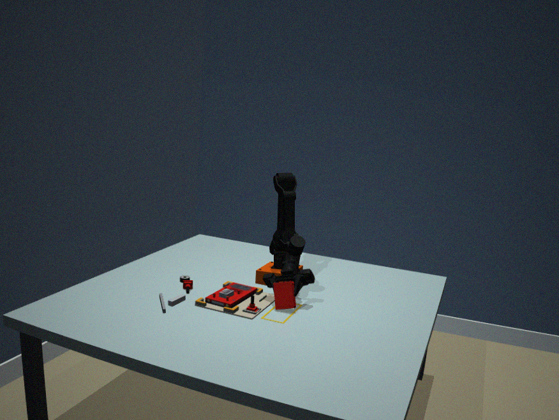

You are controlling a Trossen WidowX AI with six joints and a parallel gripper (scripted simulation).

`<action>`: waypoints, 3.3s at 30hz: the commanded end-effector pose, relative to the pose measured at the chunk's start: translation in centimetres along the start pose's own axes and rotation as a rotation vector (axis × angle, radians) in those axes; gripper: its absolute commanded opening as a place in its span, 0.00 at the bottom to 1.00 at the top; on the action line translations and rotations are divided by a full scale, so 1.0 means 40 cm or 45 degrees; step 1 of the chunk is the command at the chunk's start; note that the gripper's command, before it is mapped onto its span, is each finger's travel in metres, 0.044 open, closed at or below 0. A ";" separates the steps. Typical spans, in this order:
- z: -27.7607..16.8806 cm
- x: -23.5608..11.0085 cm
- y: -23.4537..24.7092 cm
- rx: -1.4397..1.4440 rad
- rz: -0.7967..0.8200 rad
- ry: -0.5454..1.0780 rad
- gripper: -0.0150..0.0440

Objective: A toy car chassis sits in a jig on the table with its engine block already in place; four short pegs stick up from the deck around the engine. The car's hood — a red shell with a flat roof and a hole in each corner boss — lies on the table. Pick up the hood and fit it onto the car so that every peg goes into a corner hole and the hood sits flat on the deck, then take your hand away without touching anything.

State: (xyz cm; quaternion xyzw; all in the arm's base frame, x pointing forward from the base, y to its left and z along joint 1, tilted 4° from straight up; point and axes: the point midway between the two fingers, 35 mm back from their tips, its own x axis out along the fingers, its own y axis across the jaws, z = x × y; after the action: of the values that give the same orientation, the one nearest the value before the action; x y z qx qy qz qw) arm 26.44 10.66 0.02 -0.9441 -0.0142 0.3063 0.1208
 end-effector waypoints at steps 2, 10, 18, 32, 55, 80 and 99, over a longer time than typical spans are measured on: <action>0.000 0.000 0.000 0.000 0.000 0.000 0.65; 0.000 0.000 0.000 0.000 0.000 0.000 1.00; -0.009 -0.017 -0.016 -0.035 0.002 -0.006 1.00; -0.058 -0.160 -0.067 -0.247 0.008 -0.025 1.00; -0.064 -0.221 -0.059 -0.327 0.014 -0.039 0.91; -0.067 -0.165 -0.075 1.383 0.503 -0.318 1.00; -0.062 -0.113 -0.068 2.961 1.423 0.101 1.00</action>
State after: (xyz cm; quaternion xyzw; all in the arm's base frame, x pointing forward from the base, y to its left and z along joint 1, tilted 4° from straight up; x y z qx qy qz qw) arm 23.41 12.35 6.50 -0.5017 0.4564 0.3254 0.6589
